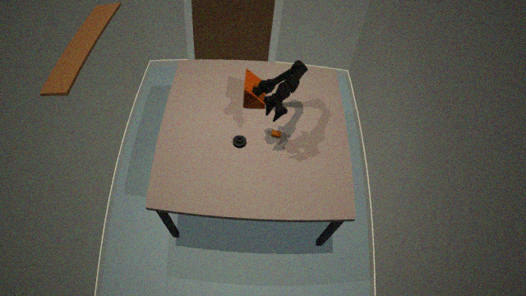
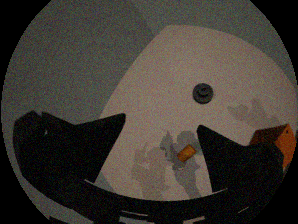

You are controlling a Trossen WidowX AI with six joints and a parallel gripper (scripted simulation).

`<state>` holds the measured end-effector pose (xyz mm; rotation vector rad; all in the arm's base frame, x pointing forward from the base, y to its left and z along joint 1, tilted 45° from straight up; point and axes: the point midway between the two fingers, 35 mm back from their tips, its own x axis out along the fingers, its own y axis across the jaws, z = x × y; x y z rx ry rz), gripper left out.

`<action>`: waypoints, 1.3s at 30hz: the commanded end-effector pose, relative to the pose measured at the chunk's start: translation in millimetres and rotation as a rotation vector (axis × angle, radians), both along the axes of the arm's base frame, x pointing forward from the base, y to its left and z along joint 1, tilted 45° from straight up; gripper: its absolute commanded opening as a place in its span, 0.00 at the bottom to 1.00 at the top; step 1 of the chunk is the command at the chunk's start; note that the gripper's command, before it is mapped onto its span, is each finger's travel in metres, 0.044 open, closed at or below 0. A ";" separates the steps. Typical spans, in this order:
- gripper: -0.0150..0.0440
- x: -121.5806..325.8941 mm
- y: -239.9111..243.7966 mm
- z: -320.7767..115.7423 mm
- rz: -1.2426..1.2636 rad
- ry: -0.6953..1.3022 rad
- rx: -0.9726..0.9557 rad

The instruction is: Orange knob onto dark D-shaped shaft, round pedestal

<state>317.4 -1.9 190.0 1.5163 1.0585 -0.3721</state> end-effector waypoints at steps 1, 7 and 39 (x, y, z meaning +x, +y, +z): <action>1.00 -19.5 60.8 -42.8 0.035 0.291 0.205; 1.00 -63.1 131.1 -97.0 0.022 0.791 0.373; 1.00 -71.5 172.1 -129.3 0.021 0.806 0.376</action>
